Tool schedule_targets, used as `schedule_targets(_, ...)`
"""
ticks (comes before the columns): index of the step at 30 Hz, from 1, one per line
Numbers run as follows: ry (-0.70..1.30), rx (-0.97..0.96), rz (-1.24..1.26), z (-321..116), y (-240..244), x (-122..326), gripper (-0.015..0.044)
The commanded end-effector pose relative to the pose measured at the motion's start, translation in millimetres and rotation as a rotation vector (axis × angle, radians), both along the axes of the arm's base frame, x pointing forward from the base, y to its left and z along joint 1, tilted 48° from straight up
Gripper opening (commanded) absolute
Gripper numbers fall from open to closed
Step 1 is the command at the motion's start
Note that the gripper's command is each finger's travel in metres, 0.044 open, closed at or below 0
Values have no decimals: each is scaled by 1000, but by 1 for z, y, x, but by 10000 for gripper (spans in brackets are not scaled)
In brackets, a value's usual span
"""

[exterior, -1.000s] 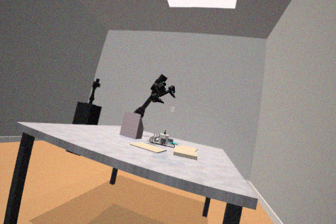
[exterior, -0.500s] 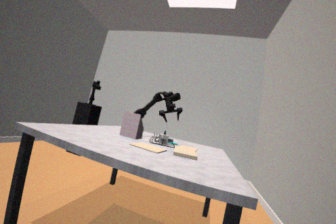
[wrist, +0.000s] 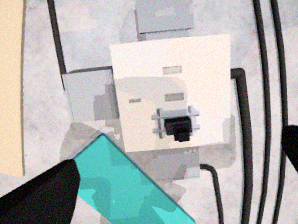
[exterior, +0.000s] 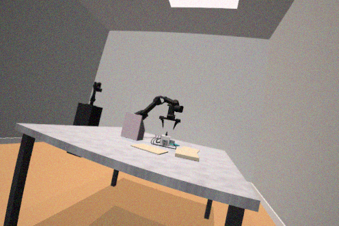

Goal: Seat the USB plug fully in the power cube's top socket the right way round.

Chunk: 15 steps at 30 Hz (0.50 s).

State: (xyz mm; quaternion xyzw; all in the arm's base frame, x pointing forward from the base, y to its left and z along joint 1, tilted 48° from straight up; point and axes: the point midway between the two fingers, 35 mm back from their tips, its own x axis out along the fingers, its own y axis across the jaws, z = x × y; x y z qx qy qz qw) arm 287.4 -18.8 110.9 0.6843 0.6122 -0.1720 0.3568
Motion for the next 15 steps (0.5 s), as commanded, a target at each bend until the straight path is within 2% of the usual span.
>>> schedule_targets(1, 23, 12, 4, 1, 5, -5, 440)
schedule_targets(15, 23, 12, 4, -4, 10, -3, 440)
